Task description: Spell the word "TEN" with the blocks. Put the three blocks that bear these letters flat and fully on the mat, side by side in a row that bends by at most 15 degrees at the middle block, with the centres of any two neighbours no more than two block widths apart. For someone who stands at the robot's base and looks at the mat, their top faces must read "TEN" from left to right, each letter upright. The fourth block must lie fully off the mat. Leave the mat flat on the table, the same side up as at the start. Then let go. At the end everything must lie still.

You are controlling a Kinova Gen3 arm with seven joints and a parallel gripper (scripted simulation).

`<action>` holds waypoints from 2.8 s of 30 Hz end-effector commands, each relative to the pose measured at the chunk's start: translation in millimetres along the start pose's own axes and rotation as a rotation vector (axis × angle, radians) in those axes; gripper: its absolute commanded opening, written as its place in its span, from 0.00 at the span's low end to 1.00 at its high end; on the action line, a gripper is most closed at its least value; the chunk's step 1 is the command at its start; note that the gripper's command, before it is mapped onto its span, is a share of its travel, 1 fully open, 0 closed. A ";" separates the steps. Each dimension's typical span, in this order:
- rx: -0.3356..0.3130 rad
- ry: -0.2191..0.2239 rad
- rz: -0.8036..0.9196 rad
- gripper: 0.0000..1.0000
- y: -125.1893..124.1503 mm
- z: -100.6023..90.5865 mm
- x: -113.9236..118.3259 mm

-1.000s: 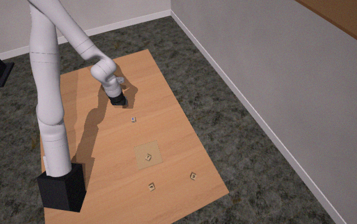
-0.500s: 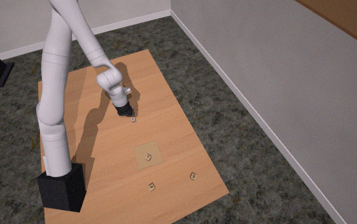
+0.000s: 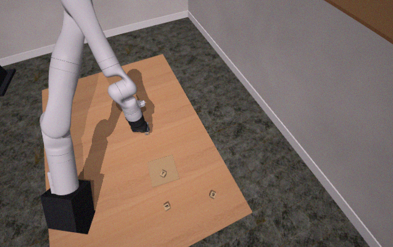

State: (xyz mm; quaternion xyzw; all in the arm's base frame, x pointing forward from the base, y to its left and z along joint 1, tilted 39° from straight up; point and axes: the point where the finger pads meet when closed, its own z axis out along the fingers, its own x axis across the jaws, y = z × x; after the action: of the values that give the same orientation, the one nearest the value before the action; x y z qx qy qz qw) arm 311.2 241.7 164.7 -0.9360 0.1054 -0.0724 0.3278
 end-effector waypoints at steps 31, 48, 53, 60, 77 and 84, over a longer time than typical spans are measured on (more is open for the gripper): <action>-0.001 0.000 0.001 1.00 0.6 0.2 0.2; -0.001 0.000 0.001 1.00 1.0 0.3 0.8; -0.004 0.001 0.000 1.00 6.5 1.5 7.6; -0.023 0.008 -0.005 1.00 63.7 7.6 60.3; -0.005 0.001 0.000 1.00 237.6 -1.7 115.9; 0.000 0.000 0.001 1.00 250.6 -3.0 115.5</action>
State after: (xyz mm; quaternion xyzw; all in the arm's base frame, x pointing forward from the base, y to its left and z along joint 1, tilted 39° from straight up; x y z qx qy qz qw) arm 387.7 25.4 22.3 -0.9366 0.0975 -0.0763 0.3278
